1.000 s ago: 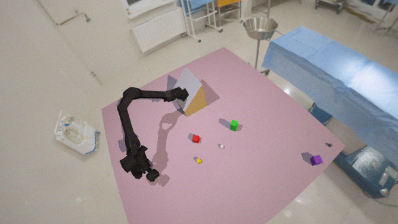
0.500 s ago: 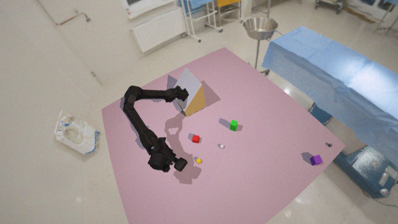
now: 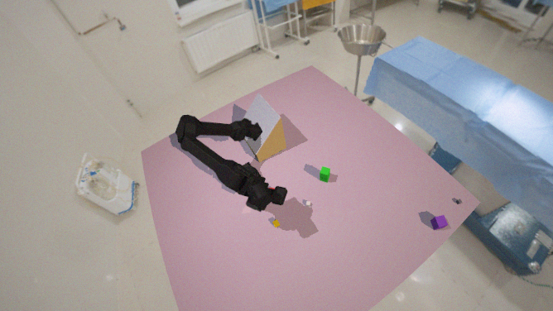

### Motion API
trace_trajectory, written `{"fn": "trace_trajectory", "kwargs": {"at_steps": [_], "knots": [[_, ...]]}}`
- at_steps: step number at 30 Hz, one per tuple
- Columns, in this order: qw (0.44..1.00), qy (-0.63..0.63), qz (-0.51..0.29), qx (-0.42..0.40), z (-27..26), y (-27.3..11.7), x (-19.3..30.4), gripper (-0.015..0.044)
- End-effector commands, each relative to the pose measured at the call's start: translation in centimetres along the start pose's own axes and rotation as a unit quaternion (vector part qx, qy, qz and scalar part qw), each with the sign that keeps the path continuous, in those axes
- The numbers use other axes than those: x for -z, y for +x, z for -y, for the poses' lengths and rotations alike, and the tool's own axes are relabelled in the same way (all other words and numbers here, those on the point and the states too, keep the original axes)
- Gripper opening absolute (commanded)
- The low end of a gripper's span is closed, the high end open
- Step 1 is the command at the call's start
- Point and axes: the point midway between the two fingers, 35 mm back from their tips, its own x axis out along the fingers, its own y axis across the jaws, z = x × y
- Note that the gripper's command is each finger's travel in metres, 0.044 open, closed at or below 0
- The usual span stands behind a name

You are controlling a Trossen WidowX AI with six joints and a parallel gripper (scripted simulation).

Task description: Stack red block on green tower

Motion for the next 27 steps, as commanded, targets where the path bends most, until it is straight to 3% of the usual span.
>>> {"fn": "trace_trajectory", "kwargs": {"at_steps": [1, 11, 20, 27], "knots": [[0.999, -0.026, -0.002, 0.021, -0.1, -0.7, 2.6, 0.0440], [0.996, -0.070, 0.008, 0.053, 0.5, -1.9, 6.2, 0.0440], [0.996, -0.070, 0.009, 0.054, 1.1, 2.7, 5.9, 0.0440], [0.996, -0.070, 0.009, 0.054, 1.2, 3.2, 5.9, 0.0440]]}}
